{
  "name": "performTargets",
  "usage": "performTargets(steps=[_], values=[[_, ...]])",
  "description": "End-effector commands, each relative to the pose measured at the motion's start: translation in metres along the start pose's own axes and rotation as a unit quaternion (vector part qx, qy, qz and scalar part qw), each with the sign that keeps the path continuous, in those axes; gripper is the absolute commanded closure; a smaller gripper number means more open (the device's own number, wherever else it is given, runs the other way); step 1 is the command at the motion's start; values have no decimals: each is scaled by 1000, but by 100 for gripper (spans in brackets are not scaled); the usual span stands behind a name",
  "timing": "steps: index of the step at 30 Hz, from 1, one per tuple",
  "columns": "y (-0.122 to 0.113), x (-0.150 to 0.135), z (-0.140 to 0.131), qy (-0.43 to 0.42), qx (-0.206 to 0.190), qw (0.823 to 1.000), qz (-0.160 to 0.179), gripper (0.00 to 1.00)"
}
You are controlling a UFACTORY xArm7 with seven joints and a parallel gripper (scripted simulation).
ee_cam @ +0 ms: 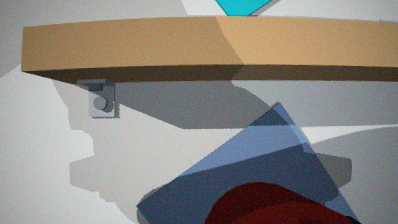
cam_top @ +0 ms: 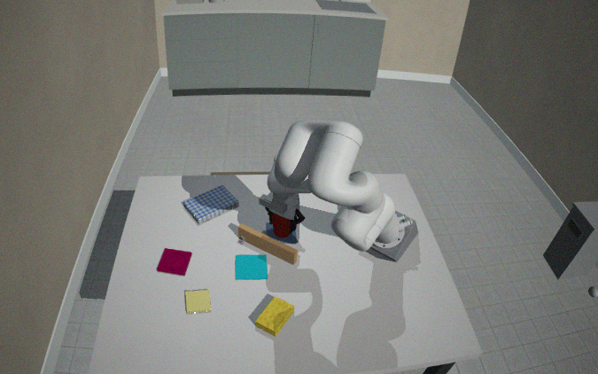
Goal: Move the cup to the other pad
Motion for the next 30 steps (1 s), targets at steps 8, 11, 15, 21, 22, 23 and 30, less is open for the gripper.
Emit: performTargets(steps=[8, 11, 15, 21, 22, 23, 30], values=[[-2, 1, -1, 0, -1, 1000, -1, 15], [-3, 1, -1, 0, -1, 1000, -1, 15], [-7, 1, -1, 0, -1, 1000, -1, 15], [-18, 1, -1, 0, -1, 1000, -1, 15], [-21, 1, -1, 0, -1, 1000, -1, 15], [-23, 1, -1, 0, -1, 1000, -1, 15], [-38, 1, 0, 0, -1, 1000, -1, 15]])
Point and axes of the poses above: the point where the finger pads meet when closed, its own y axis out along the fingers, its own x axis across the jaws, z = x × y, the point moved 6 cm from there along -y, back along the fingers, and after that the axes turned 13 degrees about -y, right-handed, at the moved point
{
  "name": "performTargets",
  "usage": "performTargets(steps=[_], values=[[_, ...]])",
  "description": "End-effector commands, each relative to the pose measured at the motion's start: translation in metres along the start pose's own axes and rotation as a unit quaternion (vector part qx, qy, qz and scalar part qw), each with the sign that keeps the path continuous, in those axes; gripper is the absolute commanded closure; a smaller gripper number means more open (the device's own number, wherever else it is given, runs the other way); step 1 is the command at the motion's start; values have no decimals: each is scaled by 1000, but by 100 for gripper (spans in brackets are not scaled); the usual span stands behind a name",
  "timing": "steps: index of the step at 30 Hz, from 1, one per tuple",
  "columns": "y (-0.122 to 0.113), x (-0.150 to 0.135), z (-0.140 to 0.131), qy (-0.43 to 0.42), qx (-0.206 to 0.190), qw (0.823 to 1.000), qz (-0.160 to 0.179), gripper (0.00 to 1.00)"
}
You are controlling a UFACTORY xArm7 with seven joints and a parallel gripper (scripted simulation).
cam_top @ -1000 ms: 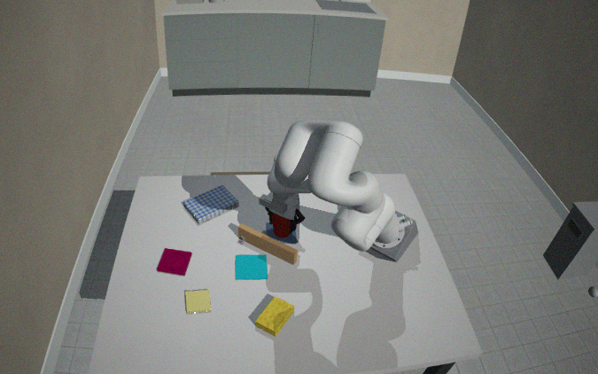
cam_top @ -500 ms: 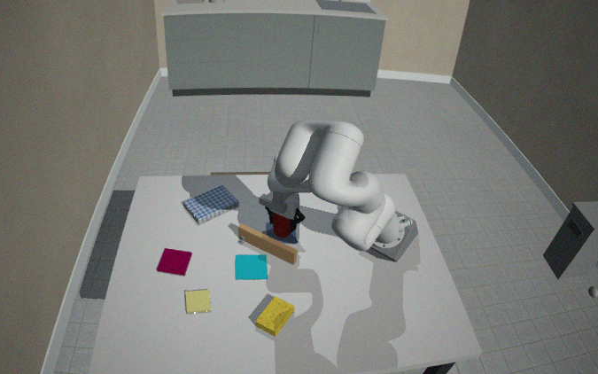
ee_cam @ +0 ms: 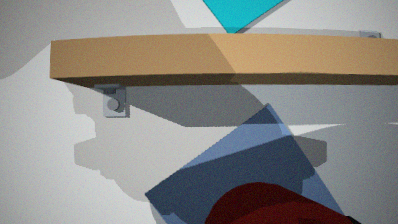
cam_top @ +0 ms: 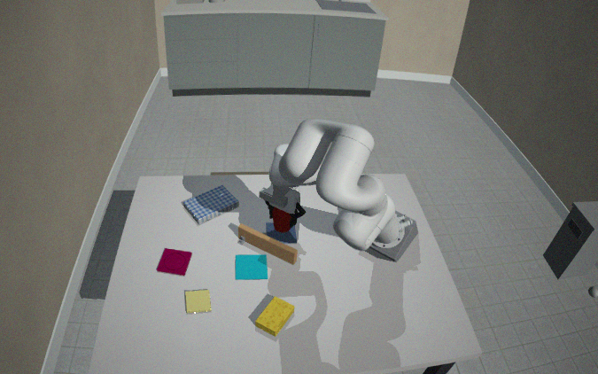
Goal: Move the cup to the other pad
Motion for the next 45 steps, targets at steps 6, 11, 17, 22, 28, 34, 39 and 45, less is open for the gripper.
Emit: performTargets(steps=[6, 11, 17, 22, 28, 34, 39, 45], values=[[-28, 1, 0, 0, -1, 1000, -1, 15], [-41, 1, 0, 0, -1, 1000, -1, 15], [-48, 1, 0, 0, -1, 1000, -1, 15], [-52, 1, 0, 0, -1, 1000, -1, 15], [-52, 1, 0, 0, -1, 1000, -1, 15], [-52, 1, 0, 0, -1, 1000, -1, 15], [-52, 1, 0, 0, -1, 1000, -1, 15], [-52, 2, 5, 0, -1, 1000, -1, 15]])
Point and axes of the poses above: the point where the finger pads meet when closed, its own y axis out along the fingers, its own x axis across the jaws, z = x × y, the point moved 6 cm from there along -y, back along the fingers, and after that the axes turned 13 degrees about -y, right-handed, at the moved point
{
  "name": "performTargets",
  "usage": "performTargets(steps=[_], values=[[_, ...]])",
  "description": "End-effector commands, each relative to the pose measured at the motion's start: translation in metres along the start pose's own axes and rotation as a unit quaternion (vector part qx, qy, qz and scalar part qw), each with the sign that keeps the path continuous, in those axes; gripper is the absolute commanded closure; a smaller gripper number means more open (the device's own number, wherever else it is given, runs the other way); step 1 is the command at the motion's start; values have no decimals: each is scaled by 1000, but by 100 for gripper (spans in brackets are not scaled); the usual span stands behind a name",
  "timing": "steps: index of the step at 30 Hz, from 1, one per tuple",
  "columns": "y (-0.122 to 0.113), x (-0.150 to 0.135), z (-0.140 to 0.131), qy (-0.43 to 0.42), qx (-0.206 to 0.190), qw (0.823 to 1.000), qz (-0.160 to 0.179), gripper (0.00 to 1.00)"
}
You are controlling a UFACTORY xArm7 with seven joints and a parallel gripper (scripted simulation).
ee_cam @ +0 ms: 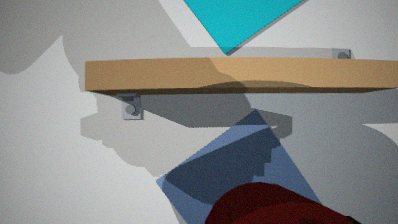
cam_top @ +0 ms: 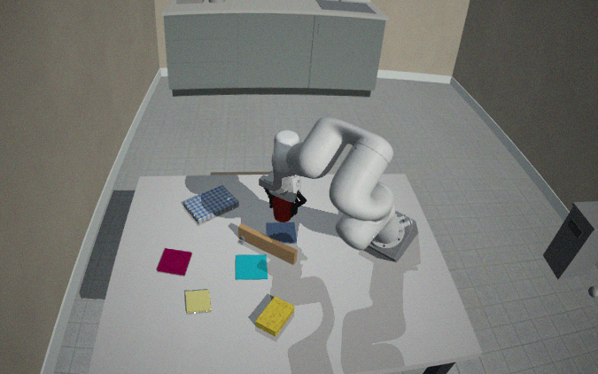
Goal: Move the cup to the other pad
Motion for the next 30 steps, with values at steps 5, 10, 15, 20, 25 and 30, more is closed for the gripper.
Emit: performTargets(steps=[5, 10, 15, 20, 25, 30], values=[[-1, 3, 7, 0, -1, 1000, -2, 15], [-1, 6, 19, 0, -1, 1000, -2, 15], [-1, 10, 35, 0, -1, 1000, -2, 15], [-1, 13, 47, 0, -1, 1000, -2, 15], [-1, 18, 69, 0, -1, 1000, -2, 15], [-1, 24, 93, 0, -1, 1000, -2, 15]])
Point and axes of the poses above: the point where the finger pads meet when closed, its own y axis out along the fingers, its own x axis across the jaws, z = x × y, the point moved 6 cm from there along -y, back along the fingers, and after that the axes turned 13 degrees about -y, right-handed, at the moved point
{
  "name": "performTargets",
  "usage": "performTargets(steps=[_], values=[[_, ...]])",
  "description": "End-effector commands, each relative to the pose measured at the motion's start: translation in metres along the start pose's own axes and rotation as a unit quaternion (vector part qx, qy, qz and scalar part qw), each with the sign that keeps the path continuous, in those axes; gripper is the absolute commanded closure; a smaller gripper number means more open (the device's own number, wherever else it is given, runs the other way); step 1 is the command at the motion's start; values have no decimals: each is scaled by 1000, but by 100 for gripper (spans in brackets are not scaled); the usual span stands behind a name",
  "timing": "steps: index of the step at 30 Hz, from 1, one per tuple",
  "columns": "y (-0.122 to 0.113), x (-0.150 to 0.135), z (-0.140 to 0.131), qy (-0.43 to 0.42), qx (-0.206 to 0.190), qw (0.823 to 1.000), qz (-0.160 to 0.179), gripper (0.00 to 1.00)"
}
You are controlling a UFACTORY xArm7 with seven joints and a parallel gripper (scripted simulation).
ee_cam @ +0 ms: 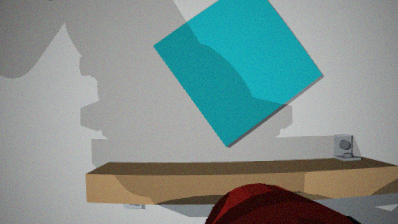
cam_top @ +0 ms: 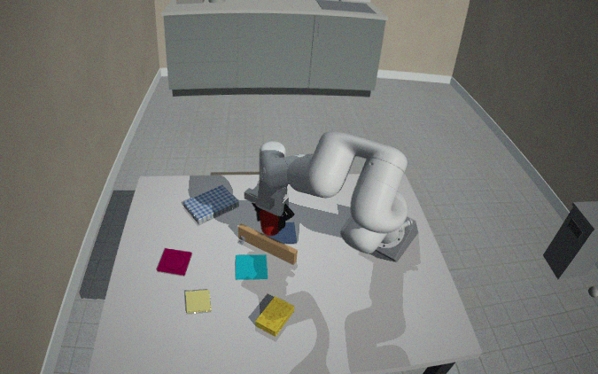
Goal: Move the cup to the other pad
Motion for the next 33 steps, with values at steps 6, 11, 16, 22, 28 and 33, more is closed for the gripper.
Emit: performTargets(steps=[6, 11, 16, 22, 28, 33], values=[[-1, 11, 41, 1, -1, 1000, -2, 15], [-1, 16, 59, 1, -1, 1000, -2, 15], [-1, 20, 79, 1, -1, 1000, -2, 15], [-1, 25, 96, 1, -1, 1000, -2, 15], [-1, 27, 104, 1, -1, 1000, -2, 15], [-1, 28, 109, 1, -1, 1000, -2, 15]])
Point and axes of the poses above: the point where the finger pads meet when closed, its own y axis out along the fingers, its own x axis across the jaws, z = x × y, the point moved 6 cm from there along -y, back along the fingers, and after that the axes turned 13 degrees about -y, right-handed, at the moved point
